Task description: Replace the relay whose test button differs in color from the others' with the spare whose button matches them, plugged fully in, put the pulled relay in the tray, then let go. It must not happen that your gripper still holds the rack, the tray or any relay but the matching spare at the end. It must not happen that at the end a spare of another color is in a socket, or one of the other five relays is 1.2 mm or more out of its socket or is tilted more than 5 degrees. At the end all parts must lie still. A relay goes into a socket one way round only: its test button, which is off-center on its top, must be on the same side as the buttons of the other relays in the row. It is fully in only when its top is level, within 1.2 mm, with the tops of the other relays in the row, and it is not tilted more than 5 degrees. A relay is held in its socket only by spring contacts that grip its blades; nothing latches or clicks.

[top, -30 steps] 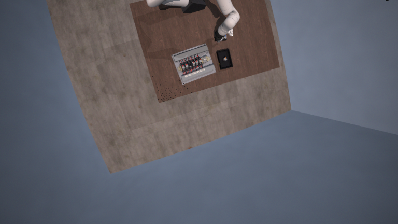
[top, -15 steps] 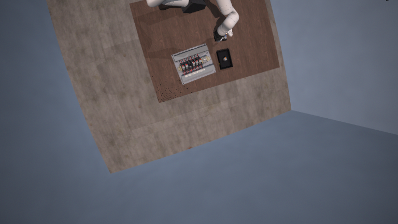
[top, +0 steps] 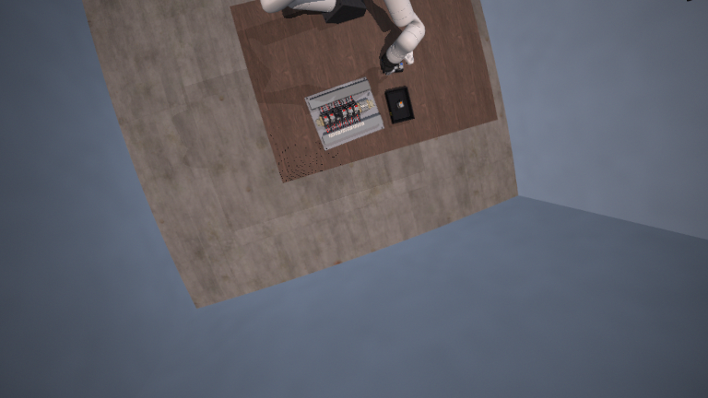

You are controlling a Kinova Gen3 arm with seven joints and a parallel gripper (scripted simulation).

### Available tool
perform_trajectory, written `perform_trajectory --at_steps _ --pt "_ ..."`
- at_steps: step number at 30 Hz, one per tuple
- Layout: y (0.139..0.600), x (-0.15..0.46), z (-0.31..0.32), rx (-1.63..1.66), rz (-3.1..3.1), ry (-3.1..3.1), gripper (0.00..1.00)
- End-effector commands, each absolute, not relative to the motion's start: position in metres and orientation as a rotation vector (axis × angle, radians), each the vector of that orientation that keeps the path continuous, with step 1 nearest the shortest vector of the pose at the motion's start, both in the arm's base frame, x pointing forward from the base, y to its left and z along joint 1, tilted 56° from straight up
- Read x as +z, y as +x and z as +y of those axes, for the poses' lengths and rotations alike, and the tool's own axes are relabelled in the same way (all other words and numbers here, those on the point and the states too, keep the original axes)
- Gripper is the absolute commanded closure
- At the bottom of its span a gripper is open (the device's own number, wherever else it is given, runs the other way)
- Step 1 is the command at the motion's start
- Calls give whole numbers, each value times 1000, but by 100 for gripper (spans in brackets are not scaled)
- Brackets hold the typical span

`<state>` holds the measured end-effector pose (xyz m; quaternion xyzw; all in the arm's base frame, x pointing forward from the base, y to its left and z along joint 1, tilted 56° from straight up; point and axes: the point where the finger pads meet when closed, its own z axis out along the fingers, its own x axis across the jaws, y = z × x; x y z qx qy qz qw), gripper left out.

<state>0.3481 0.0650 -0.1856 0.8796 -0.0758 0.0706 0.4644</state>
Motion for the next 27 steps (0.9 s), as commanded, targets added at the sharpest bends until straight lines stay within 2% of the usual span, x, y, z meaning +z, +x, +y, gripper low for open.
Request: perform_trajectory --at_steps 1,27 --pt "348 -186 66 173 -185 2163 0" --pt "347 -186 66 170 -185 2164 0"
